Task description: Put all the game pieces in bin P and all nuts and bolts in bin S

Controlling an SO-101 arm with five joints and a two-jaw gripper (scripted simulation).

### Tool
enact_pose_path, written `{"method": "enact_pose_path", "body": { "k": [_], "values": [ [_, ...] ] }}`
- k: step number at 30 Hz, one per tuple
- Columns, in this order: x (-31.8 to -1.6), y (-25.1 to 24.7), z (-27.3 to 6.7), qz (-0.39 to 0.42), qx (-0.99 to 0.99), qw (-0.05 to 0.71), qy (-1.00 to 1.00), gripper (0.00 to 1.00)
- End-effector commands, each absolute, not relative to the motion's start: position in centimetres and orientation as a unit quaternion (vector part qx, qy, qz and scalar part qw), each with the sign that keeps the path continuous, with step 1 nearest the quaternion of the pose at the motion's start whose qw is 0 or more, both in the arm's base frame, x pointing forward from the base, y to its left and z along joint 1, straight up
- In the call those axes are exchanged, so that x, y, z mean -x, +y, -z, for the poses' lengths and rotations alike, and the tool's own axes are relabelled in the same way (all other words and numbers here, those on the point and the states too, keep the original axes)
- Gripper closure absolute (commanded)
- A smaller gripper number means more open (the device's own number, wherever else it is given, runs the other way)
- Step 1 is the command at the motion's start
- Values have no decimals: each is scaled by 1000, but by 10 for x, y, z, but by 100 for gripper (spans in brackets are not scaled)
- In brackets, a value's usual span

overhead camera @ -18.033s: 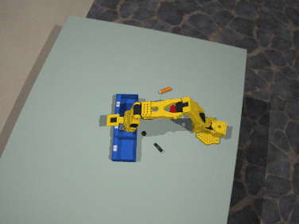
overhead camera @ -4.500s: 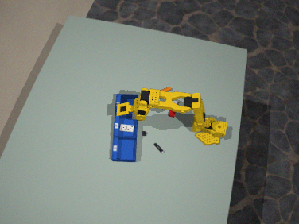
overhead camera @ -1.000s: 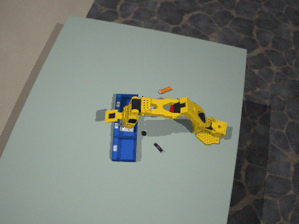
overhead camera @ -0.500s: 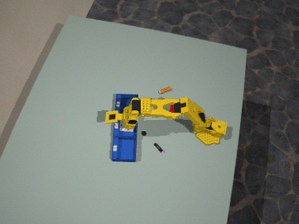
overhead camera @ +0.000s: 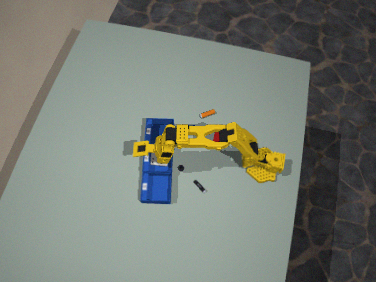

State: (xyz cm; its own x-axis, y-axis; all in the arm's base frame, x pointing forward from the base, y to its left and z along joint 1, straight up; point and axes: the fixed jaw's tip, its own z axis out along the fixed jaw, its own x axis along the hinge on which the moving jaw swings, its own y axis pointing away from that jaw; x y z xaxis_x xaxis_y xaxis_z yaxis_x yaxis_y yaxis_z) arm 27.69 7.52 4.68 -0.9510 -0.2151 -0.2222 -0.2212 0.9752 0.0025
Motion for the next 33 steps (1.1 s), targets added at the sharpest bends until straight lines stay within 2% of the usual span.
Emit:
{"method": "enact_pose_path", "body": {
  "k": [1, 33],
  "values": [
    [-283, 79, -62, -21, 109, 151, 982, 100],
    [-283, 79, -61, -22, 109, 164, 980, 100]
  ]
}}
